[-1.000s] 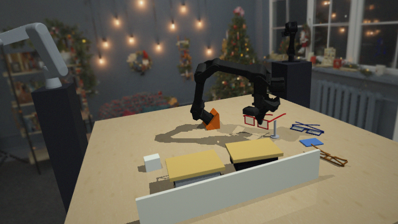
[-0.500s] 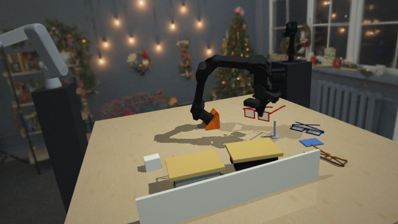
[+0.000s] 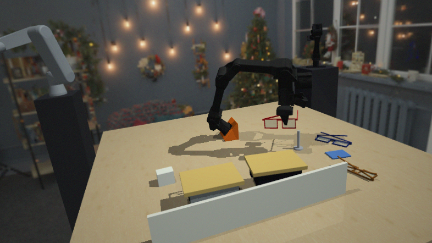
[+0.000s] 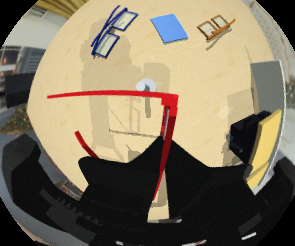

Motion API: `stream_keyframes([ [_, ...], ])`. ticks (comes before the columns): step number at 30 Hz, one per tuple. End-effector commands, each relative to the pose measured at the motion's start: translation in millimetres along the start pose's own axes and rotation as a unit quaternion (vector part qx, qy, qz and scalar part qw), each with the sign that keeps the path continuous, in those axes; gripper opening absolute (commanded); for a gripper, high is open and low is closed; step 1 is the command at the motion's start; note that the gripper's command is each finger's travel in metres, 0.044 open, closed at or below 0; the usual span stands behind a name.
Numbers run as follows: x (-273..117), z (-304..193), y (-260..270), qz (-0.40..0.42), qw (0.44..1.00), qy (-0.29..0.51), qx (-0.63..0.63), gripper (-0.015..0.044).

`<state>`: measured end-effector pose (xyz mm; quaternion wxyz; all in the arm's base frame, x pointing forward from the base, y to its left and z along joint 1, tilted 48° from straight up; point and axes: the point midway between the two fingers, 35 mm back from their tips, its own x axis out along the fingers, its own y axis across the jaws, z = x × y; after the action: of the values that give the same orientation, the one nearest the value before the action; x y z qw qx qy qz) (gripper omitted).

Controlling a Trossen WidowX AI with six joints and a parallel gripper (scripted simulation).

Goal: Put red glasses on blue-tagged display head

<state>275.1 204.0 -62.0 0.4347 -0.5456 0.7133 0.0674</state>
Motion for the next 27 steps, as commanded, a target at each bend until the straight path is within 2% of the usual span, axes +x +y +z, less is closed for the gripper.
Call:
stream_keyframes([
  [1,1.4,4.1,7.0,0.003,0.997,0.003,-0.082,0.0],
  [14,0.5,12.5,21.0,0.004,0.949,0.001,-0.314,0.0],
  [27,0.1,20.4,35.5,0.004,0.849,-0.001,-0.529,0.0],
])
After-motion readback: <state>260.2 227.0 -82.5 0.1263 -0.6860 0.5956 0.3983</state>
